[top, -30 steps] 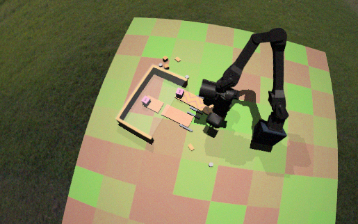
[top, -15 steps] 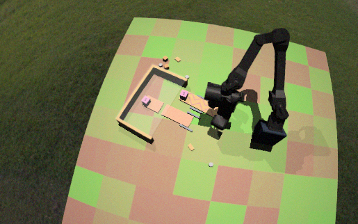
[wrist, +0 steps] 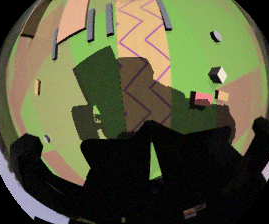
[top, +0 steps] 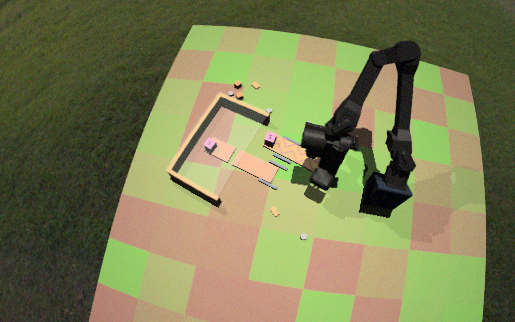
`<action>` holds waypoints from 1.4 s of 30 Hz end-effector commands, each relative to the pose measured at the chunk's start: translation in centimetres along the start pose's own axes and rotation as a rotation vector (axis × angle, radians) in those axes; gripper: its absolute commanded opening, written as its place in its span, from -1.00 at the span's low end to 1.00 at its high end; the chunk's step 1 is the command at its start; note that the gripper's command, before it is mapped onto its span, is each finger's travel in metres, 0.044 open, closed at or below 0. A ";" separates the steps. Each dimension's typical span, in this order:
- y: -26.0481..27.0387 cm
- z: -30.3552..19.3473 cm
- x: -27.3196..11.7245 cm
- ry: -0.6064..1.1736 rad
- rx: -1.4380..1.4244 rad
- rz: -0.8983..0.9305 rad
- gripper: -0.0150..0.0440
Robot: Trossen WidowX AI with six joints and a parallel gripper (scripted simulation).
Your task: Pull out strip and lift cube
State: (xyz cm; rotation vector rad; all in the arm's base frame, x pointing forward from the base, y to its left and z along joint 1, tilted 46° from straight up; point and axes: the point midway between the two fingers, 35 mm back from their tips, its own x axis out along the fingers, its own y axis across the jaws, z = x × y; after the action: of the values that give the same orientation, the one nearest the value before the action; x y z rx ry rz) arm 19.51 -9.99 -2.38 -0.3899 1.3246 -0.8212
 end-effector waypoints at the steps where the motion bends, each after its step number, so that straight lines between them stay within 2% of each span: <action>1: -0.2 -1.5 0.3 0.025 -0.007 -0.007 -0.49; 40: -0.2 -1.9 0.3 0.025 -0.008 -0.007 -0.49; 42: 0.1 -1.0 -0.6 0.007 -0.004 0.000 -0.49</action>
State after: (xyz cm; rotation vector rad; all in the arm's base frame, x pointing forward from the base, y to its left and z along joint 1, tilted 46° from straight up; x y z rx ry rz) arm 18.46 -9.76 -2.57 -0.3937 1.3298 -0.8229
